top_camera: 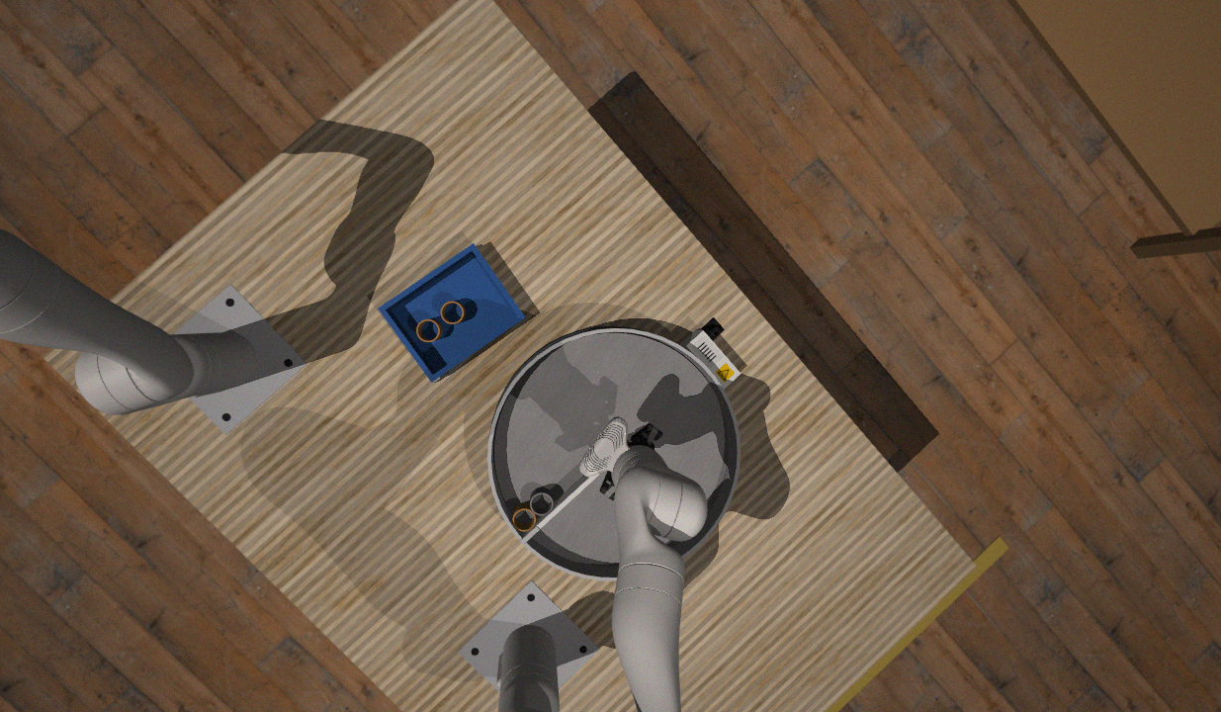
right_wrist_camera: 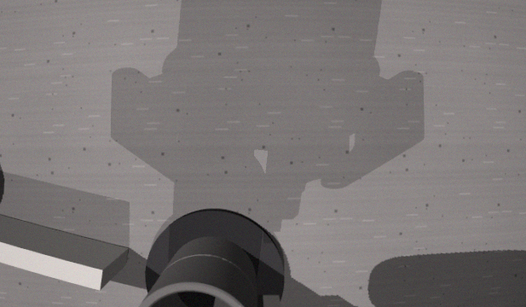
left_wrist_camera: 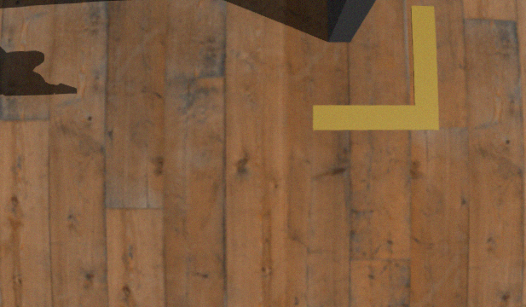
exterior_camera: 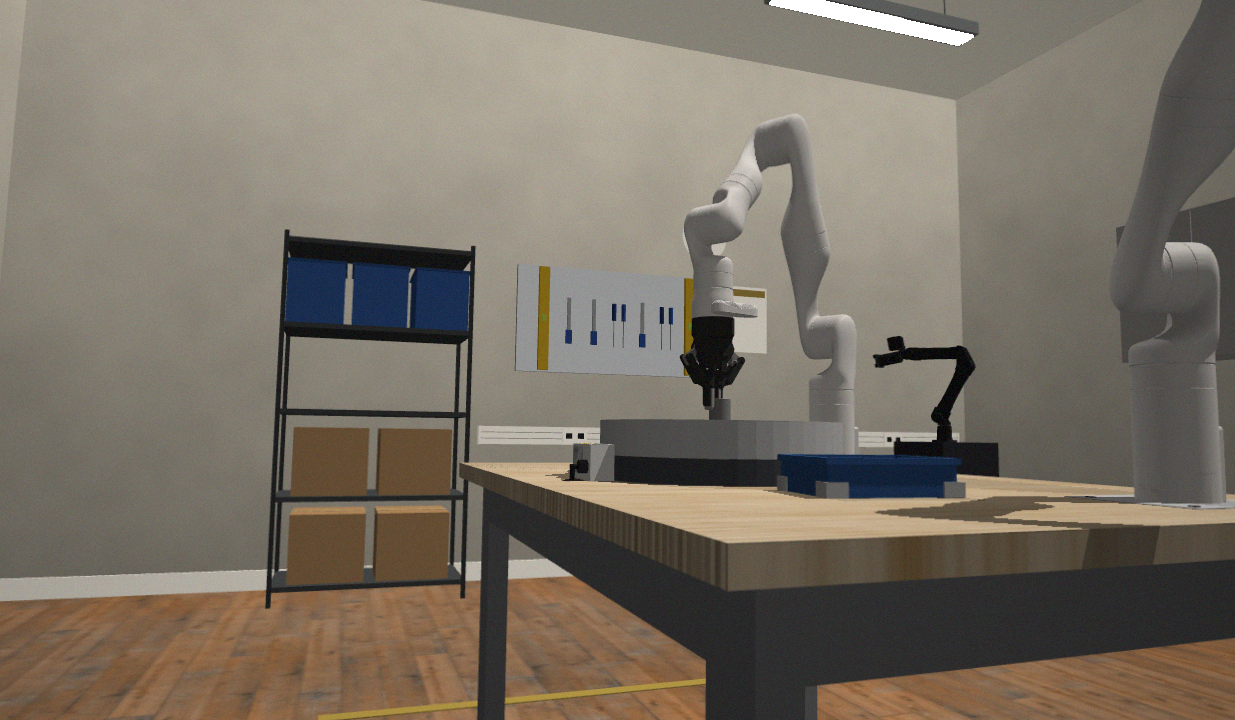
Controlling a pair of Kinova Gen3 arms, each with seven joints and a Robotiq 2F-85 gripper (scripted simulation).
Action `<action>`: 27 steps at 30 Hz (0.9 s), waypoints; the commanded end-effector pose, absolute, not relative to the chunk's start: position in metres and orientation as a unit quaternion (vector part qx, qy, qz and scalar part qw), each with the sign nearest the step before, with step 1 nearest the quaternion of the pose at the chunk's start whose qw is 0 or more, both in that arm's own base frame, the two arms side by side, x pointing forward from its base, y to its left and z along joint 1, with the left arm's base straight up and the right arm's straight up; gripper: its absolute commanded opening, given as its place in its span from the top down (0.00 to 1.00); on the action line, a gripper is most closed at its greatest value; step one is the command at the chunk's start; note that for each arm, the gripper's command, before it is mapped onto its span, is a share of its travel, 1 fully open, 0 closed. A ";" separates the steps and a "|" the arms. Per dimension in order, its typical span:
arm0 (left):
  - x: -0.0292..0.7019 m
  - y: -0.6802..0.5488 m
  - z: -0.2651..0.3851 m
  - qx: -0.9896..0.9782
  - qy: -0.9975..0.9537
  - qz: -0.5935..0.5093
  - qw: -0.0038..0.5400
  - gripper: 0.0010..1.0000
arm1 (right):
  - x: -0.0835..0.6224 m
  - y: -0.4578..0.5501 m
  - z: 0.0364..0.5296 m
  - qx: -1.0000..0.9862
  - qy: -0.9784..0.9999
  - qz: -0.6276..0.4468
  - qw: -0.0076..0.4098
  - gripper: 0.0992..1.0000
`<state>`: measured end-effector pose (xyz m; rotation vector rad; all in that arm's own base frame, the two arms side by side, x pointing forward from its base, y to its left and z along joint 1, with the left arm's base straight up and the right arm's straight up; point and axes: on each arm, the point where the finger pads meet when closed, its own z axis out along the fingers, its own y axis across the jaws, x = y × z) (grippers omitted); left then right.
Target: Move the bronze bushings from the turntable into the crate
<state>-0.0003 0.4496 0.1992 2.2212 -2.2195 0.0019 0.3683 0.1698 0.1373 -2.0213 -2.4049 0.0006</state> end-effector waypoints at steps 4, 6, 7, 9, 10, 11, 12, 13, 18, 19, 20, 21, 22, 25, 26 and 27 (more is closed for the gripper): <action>0.000 0.450 0.200 0.707 -0.707 0.000 0.000 0.00 | 0.369 0.170 0.138 -0.643 -0.766 -0.001 0.000 1.00; 0.000 0.450 0.200 0.707 -0.707 0.000 0.000 0.00 | 0.369 0.170 0.138 -0.643 -0.766 -0.001 0.000 1.00; 0.000 0.450 0.200 0.707 -0.707 0.000 0.000 0.00 | 0.369 0.170 0.138 -0.643 -0.766 -0.001 0.000 1.00; 0.000 0.450 0.200 0.707 -0.707 0.000 0.000 0.00 | 0.369 0.170 0.138 -0.643 -0.766 -0.001 0.000 1.00; 0.000 0.450 0.200 0.707 -0.707 0.000 0.000 0.00 | 0.369 0.170 0.138 -0.643 -0.766 -0.001 0.000 1.00; 0.000 0.450 0.200 0.707 -0.707 0.000 0.000 0.00 | 0.369 0.170 0.138 -0.643 -0.766 -0.001 0.000 1.00; 0.000 0.450 0.200 0.707 -0.707 0.000 0.000 0.00 | 0.369 0.170 0.138 -0.643 -0.766 -0.001 0.000 1.00; 0.000 0.450 0.200 0.707 -0.707 0.000 0.000 0.00 | 0.369 0.170 0.138 -0.643 -0.766 -0.001 0.000 0.86; 0.000 0.450 0.200 0.707 -0.707 0.000 0.000 0.00 | 0.369 0.170 0.138 -0.643 -0.766 -0.001 0.000 0.86; 0.000 0.450 0.200 0.707 -0.707 0.000 0.000 0.00 | 0.369 0.170 0.138 -0.643 -0.766 -0.001 0.000 0.86; 0.000 0.450 0.200 0.707 -0.707 0.000 0.000 0.00 | 0.369 0.170 0.138 -0.643 -0.766 -0.001 0.000 0.86; 0.000 0.450 0.200 0.707 -0.707 0.000 0.000 0.00 | 0.369 0.170 0.138 -0.643 -0.766 -0.001 0.000 0.86; 0.000 0.450 0.200 0.707 -0.707 0.000 0.000 0.00 | 0.369 0.170 0.138 -0.643 -0.766 -0.001 0.000 0.86; 0.000 0.450 0.200 0.707 -0.707 0.000 0.000 0.00 | 0.369 0.170 0.138 -0.643 -0.766 -0.001 0.000 0.86; 0.000 0.450 0.200 0.707 -0.707 0.000 0.000 0.00 | 0.369 0.170 0.138 -0.643 -0.766 -0.001 0.000 0.86; 0.000 0.450 0.200 0.707 -0.707 0.000 0.000 0.00 | 0.369 0.170 0.138 -0.643 -0.766 -0.001 0.000 0.86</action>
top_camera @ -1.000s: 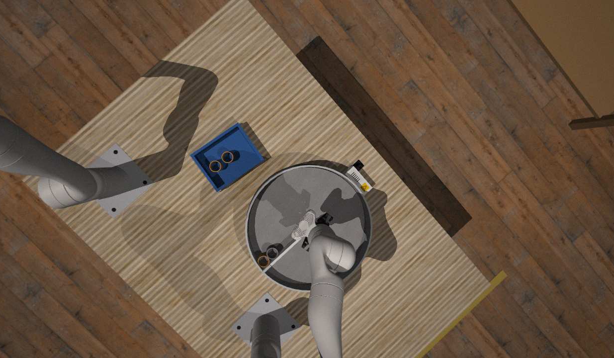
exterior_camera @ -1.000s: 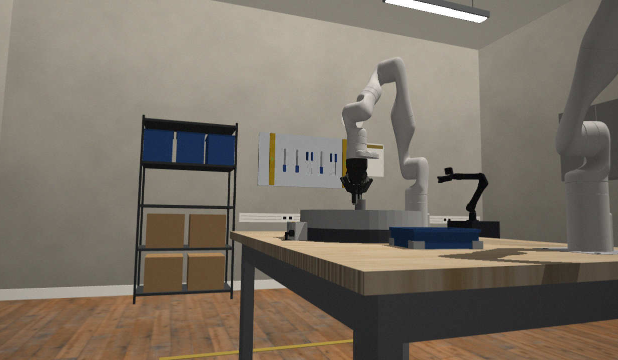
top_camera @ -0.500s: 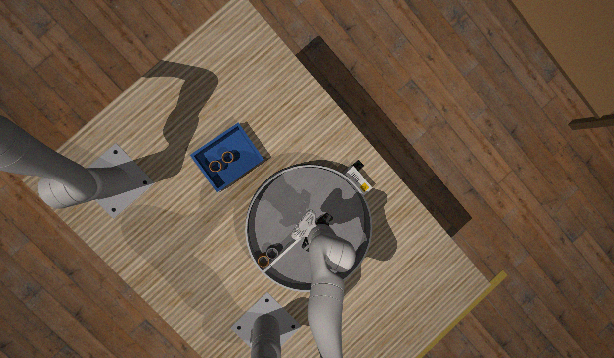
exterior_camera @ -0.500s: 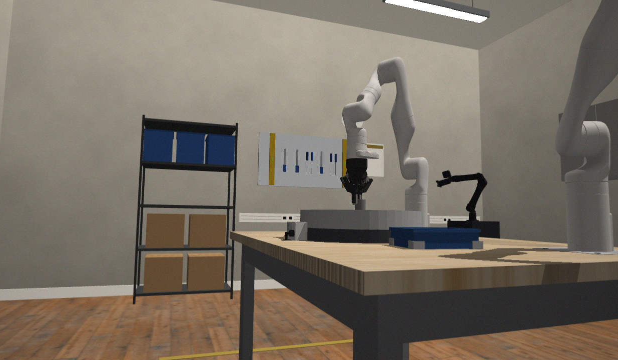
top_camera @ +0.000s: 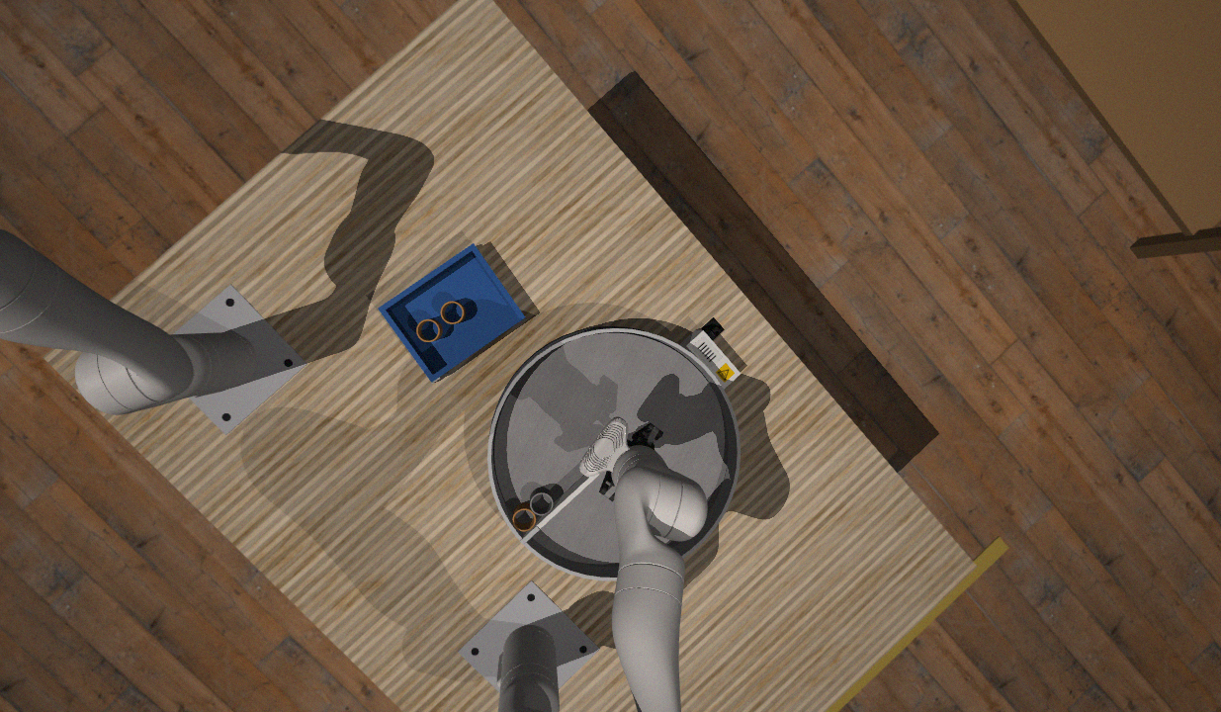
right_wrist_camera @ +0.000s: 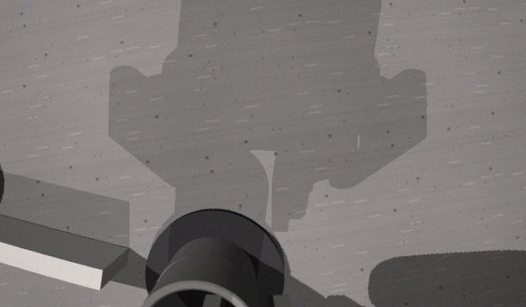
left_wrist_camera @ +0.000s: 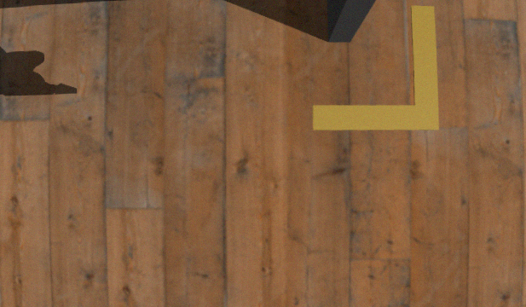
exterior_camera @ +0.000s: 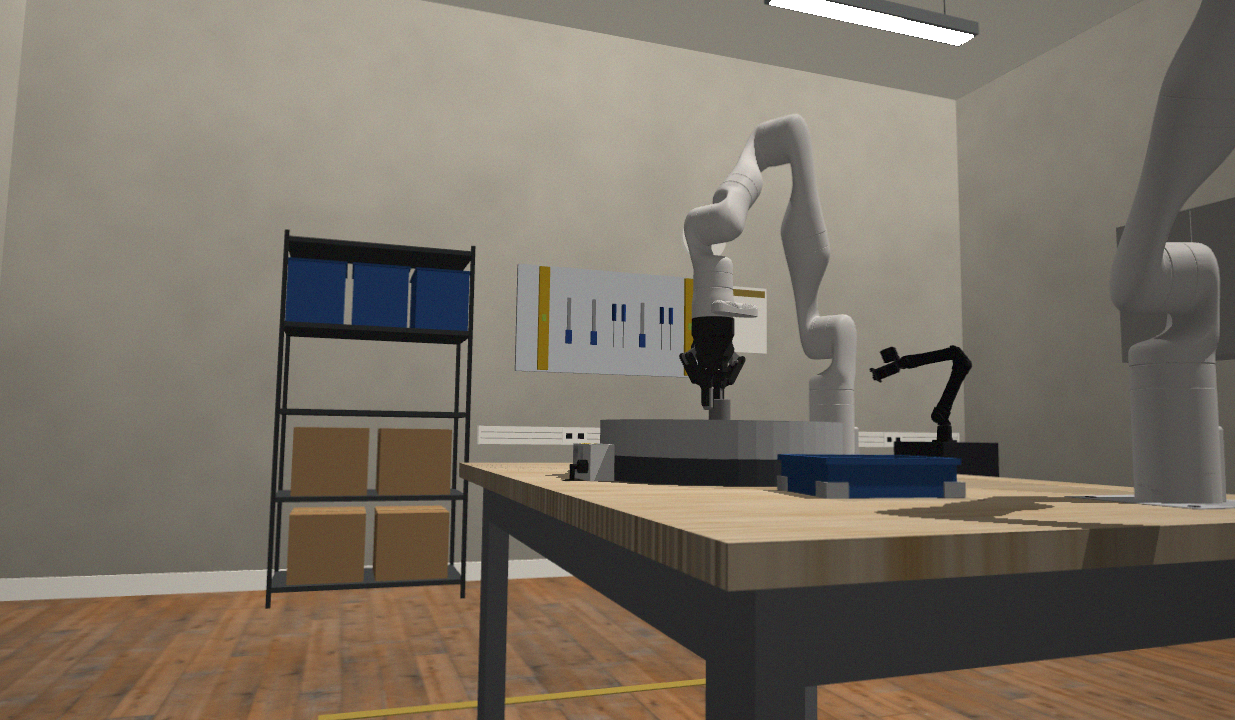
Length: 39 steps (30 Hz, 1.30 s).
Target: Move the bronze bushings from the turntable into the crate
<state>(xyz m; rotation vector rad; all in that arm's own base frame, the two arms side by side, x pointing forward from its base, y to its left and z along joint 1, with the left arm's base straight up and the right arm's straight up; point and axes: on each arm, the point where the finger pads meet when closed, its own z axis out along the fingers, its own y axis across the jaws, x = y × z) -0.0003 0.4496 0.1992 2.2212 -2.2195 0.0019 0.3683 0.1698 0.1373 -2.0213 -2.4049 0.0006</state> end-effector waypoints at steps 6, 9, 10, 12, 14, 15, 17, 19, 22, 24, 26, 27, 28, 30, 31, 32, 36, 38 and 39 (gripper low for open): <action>0.000 0.450 0.200 0.707 -0.707 0.000 0.000 0.00 | 0.369 0.170 0.138 -0.643 -0.766 -0.001 0.000 0.86; 0.000 0.450 0.200 0.707 -0.707 0.000 0.000 0.00 | 0.369 0.170 0.138 -0.643 -0.766 -0.001 0.000 0.86; 0.000 0.450 0.200 0.707 -0.707 0.000 0.000 0.00 | 0.369 0.170 0.138 -0.643 -0.766 -0.001 0.000 0.86; 0.000 0.450 0.200 0.707 -0.707 0.000 0.000 0.00 | 0.369 0.170 0.138 -0.643 -0.766 -0.001 0.000 0.86; 0.000 0.450 0.200 0.707 -0.707 0.000 0.000 0.00 | 0.369 0.170 0.138 -0.643 -0.766 -0.001 0.000 0.86; 0.000 0.450 0.200 0.707 -0.707 0.000 0.000 0.00 | 0.369 0.170 0.138 -0.643 -0.766 -0.001 0.000 0.86; 0.000 0.450 0.200 0.707 -0.707 0.000 0.000 0.00 | 0.369 0.170 0.138 -0.643 -0.766 -0.001 0.000 0.86; 0.000 0.450 0.200 0.707 -0.707 0.000 0.000 0.00 | 0.369 0.170 0.138 -0.643 -0.766 -0.001 0.000 0.86; 0.000 0.450 0.200 0.707 -0.707 0.000 0.000 0.00 | 0.369 0.170 0.139 -0.643 -0.766 -0.001 0.000 0.86; 0.000 0.450 0.200 0.707 -0.707 0.000 0.000 0.00 | 0.369 0.170 0.140 -0.643 -0.766 -0.001 0.000 0.86; 0.000 0.450 0.200 0.707 -0.707 0.000 0.000 0.00 | 0.369 0.170 0.144 -0.643 -0.766 -0.001 0.000 0.86; 0.000 0.450 0.200 0.707 -0.707 0.000 0.000 0.00 | 0.369 0.170 0.148 -0.643 -0.766 -0.001 0.000 0.86; 0.000 0.450 0.200 0.707 -0.707 0.000 0.000 0.00 | 0.369 0.170 0.152 -0.643 -0.766 -0.001 0.000 0.86; 0.000 0.450 0.200 0.707 -0.707 0.000 0.000 0.00 | 0.369 0.170 0.161 -0.643 -0.766 -0.001 0.000 0.86; 0.000 0.450 0.200 0.707 -0.707 0.000 0.000 0.00 | 0.369 0.170 0.166 -0.643 -0.766 -0.001 0.000 0.86; 0.000 0.450 0.200 0.707 -0.707 0.000 0.000 0.00 | 0.369 0.170 0.170 -0.643 -0.766 -0.001 0.000 0.86; 0.000 0.450 0.200 0.707 -0.707 0.000 0.000 0.00 | 0.369 0.170 0.182 -0.643 -0.766 -0.001 0.000 0.86; 0.000 0.450 0.200 0.707 -0.707 0.000 0.000 0.00 | 0.369 0.170 0.184 -0.643 -0.766 -0.001 0.000 0.86; 0.000 0.450 0.200 0.707 -0.707 0.000 0.000 0.00 | 0.369 0.170 0.184 -0.643 -0.766 -0.001 0.000 0.86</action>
